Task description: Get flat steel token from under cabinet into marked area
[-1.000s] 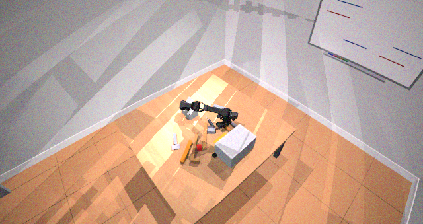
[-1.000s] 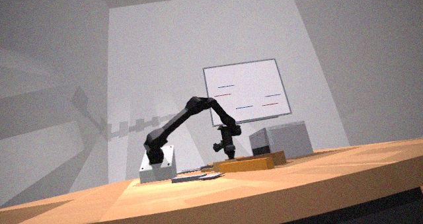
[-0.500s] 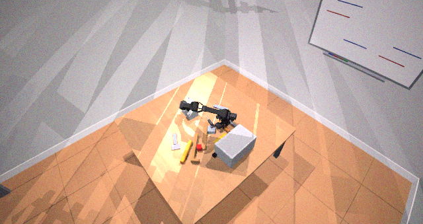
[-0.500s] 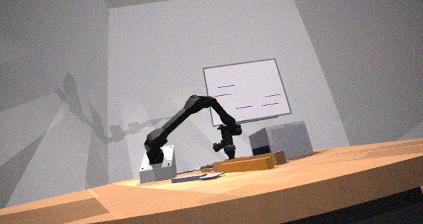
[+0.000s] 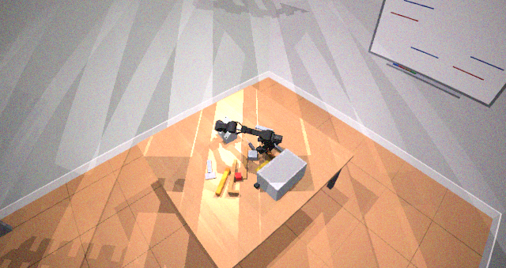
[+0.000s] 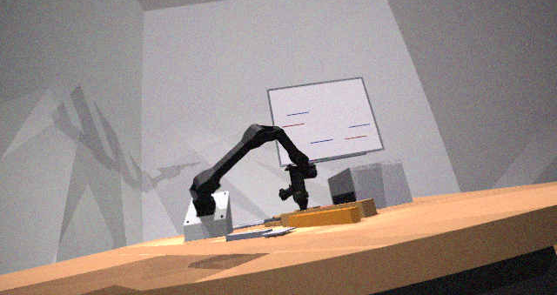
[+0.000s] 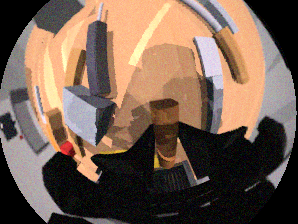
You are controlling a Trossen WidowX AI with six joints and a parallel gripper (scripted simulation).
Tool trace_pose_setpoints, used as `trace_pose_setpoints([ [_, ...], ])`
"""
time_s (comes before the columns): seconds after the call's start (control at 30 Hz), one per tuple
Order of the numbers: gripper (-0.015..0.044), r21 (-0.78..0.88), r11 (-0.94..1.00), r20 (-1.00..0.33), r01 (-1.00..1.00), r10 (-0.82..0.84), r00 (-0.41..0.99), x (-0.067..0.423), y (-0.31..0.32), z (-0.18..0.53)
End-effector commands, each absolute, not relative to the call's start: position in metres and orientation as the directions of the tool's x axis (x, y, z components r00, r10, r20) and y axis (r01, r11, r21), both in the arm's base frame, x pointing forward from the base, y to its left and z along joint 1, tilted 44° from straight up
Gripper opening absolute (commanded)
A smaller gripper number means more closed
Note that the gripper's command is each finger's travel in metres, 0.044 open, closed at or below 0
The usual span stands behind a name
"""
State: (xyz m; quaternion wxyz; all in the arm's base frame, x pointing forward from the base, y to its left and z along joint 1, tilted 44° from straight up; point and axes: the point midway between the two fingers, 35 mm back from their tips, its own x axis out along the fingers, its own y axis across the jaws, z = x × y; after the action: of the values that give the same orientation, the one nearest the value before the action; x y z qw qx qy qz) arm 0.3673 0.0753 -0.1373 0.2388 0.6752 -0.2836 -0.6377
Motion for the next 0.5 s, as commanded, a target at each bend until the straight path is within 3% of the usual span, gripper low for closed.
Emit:
trace_pose_setpoints([
  [0.0, 0.0000, 0.686, -0.724, -0.724, -0.078, -0.689, 0.023, 0.361, 0.075, -0.138],
  [0.47, 0.0000, 0.686, -0.724, -0.725, -0.077, -0.689, 0.022, 0.346, 0.076, -0.140],
])
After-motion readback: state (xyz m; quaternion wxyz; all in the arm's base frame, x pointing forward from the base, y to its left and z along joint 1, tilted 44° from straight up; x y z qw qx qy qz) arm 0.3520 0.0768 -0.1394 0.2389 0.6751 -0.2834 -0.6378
